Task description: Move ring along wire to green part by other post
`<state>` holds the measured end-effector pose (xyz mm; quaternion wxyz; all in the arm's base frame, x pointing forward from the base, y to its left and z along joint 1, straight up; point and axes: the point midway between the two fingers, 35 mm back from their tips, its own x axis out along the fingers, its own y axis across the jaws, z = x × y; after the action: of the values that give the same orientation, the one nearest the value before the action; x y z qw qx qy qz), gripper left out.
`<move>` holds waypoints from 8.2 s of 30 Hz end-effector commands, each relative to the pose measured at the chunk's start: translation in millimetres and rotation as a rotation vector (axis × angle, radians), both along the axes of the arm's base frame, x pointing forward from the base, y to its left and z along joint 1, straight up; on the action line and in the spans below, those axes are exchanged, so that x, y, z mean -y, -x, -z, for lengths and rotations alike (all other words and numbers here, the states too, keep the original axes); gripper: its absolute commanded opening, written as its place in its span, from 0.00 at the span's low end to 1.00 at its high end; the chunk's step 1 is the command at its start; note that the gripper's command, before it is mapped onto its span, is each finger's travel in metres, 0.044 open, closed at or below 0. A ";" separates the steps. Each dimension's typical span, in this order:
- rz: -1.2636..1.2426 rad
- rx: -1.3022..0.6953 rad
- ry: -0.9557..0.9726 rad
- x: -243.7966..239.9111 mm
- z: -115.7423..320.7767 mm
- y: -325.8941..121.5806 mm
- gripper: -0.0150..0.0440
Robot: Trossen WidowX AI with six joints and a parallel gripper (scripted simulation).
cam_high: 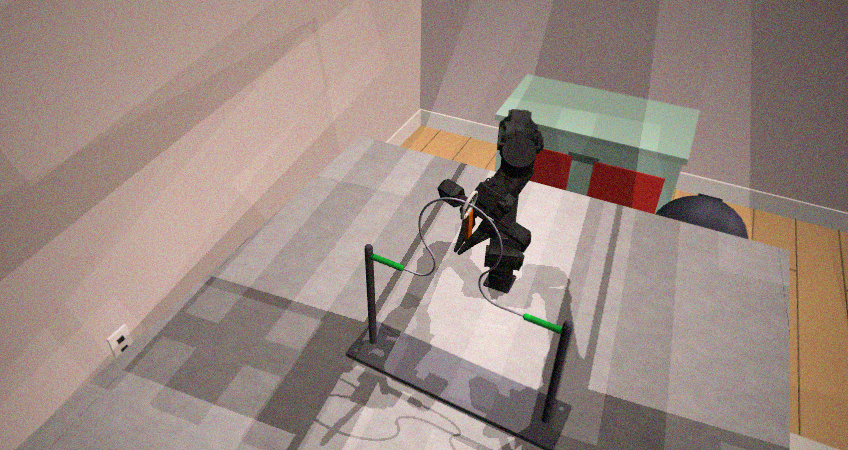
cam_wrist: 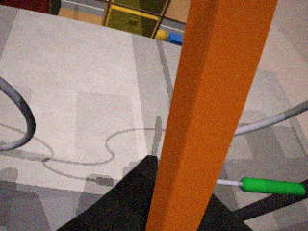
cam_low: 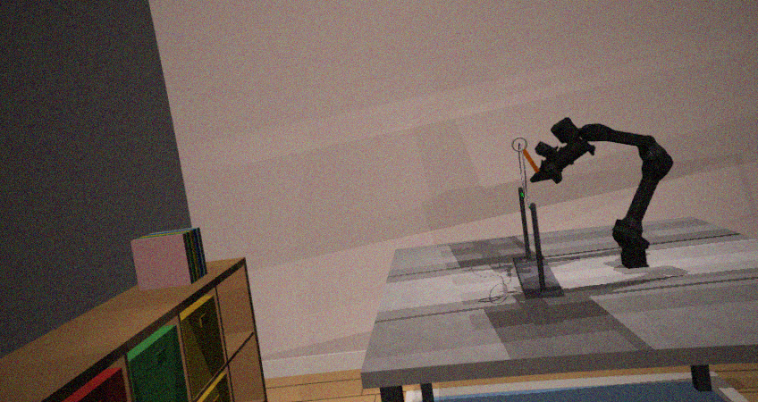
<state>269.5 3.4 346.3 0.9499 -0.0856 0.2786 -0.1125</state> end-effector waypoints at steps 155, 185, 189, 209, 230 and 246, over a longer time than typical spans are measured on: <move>-0.008 -0.099 1.968 31.8 -56.3 3.1 0.00; 0.077 -0.126 1.603 57.3 7.8 13.7 0.00; 0.074 -0.122 1.506 59.8 22.3 13.6 0.00; 0.056 -0.105 1.026 51.7 93.8 12.0 0.00; -0.002 -0.006 0.575 18.1 154.6 -0.9 0.00; -0.002 0.020 0.194 -32.5 187.2 -4.5 0.00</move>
<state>271.6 26.4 160.0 0.9330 -0.2063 0.2563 -0.1460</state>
